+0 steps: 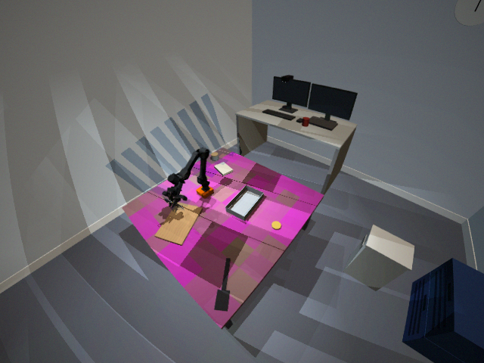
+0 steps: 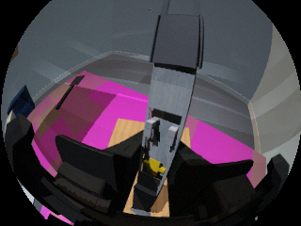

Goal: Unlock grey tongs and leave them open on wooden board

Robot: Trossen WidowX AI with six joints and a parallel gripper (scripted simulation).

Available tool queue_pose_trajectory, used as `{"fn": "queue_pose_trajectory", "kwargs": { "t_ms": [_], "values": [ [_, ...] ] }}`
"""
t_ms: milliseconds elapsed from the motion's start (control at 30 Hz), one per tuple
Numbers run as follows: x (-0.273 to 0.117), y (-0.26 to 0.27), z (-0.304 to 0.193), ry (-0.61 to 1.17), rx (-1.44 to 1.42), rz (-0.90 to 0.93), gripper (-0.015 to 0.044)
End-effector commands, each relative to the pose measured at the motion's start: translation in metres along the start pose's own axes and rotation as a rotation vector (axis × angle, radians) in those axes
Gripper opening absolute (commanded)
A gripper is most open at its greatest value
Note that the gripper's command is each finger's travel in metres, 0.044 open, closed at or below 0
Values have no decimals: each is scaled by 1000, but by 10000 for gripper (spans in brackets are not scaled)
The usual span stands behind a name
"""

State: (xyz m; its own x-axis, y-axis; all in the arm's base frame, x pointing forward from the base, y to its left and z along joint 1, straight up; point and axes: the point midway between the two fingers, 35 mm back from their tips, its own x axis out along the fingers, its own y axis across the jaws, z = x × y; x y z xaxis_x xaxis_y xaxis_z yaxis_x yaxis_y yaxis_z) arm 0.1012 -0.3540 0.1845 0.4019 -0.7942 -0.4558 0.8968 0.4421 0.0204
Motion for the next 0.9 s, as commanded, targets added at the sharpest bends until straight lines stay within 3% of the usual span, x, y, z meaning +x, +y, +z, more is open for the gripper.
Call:
{"fn": "queue_pose_trajectory", "kwargs": {
  "t_ms": [0, 867],
  "values": [
    [6, -2, 3, 52, 4, -6, -150],
    [32, -5, 0, 407, 29, -15, -150]
  ]
}}
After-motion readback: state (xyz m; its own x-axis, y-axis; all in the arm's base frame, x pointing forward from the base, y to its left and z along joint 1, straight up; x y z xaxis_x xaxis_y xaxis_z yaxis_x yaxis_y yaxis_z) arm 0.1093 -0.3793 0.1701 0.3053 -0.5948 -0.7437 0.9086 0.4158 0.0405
